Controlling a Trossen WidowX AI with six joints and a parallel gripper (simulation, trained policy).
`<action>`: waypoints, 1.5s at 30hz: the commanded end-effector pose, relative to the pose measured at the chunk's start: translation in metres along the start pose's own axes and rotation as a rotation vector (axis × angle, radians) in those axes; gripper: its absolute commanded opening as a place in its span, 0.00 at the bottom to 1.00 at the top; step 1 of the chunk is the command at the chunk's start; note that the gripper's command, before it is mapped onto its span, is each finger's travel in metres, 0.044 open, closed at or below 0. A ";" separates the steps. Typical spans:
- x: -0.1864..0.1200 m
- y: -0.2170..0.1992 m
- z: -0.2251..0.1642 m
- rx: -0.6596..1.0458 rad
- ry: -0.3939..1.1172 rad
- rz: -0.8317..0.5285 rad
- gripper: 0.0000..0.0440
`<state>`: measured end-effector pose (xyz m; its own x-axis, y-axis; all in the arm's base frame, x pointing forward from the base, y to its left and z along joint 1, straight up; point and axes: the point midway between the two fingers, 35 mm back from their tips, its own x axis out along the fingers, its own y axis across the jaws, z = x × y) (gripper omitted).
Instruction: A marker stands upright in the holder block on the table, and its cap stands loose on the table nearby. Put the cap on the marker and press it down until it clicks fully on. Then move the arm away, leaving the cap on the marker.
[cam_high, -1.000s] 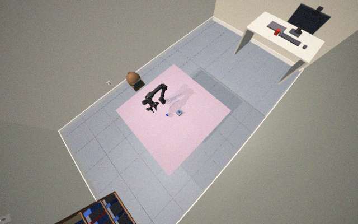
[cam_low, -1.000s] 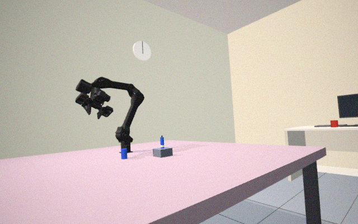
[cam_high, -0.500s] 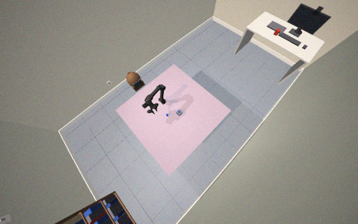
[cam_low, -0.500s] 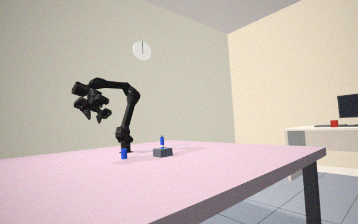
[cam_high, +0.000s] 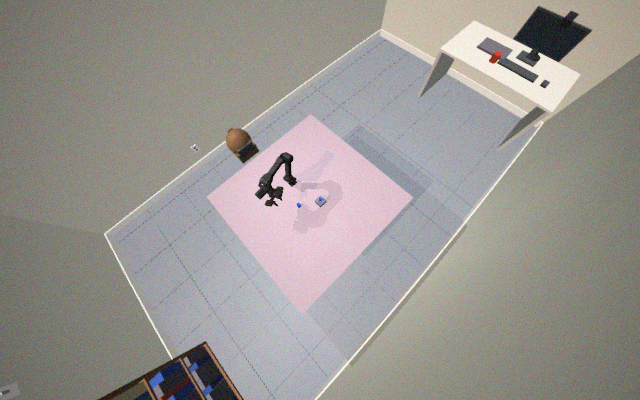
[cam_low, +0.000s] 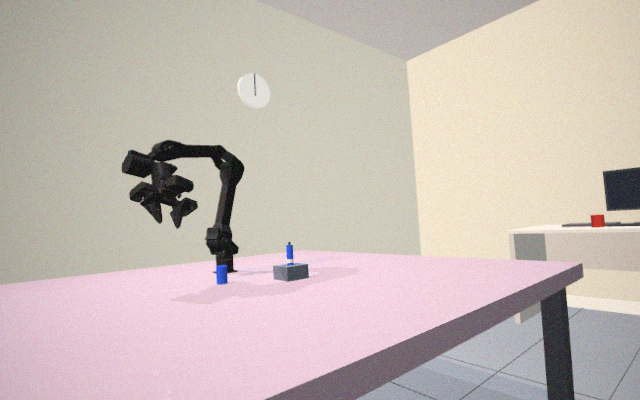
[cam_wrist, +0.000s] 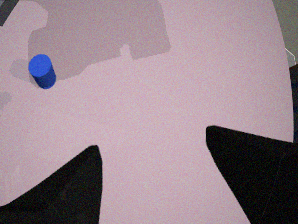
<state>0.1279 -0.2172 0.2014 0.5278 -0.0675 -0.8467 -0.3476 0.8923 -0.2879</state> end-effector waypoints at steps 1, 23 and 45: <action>0.005 -0.001 -0.001 -0.016 0.012 0.024 0.62; 0.039 -0.006 -0.003 -0.080 0.087 0.166 0.66; 0.068 -0.009 -0.002 -0.135 0.177 0.268 0.67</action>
<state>0.1635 -0.2290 0.1468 0.2787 0.0778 -0.9572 -0.5584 0.8241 -0.0956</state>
